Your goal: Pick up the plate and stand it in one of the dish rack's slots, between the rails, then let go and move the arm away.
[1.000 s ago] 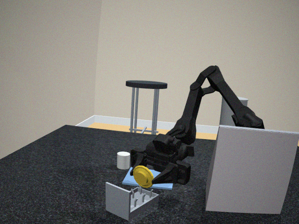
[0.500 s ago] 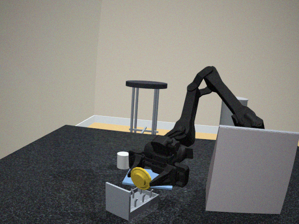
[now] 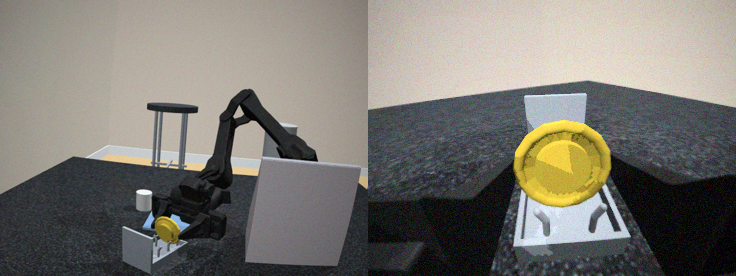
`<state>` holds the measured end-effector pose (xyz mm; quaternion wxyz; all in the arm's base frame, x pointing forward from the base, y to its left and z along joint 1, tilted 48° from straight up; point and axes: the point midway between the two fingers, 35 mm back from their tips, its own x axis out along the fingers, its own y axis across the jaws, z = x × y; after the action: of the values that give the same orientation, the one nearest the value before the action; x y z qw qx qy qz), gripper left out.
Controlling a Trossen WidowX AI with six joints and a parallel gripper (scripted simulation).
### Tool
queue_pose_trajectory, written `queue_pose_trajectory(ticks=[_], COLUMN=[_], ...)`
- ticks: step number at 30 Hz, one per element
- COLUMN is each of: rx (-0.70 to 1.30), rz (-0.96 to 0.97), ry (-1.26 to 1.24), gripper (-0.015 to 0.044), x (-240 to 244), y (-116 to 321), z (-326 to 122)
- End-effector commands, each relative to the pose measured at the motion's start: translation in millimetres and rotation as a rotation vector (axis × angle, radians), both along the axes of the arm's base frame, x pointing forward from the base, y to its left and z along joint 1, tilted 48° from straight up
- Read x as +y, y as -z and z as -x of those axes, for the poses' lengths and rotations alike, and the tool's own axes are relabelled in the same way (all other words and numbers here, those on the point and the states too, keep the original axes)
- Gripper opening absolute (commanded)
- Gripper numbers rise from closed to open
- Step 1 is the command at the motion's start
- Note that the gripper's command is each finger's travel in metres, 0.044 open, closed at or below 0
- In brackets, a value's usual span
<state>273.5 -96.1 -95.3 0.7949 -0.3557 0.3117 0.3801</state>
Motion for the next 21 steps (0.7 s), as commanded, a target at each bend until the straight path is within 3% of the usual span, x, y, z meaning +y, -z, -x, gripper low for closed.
queue_pose_trajectory(ticks=[1, 3, 18, 21], rx=[0.001, 0.001, -0.001, -0.001], rz=[-0.001, -0.001, 0.001, 0.001], ry=[0.003, 0.003, 0.0, 0.0], gripper=[0.0, 0.0, 0.0394, 0.04], x=[0.2, 0.2, -0.1, -0.1], y=[-0.5, -0.5, -0.3, -0.3], z=[0.1, 0.1, -0.2, -0.2])
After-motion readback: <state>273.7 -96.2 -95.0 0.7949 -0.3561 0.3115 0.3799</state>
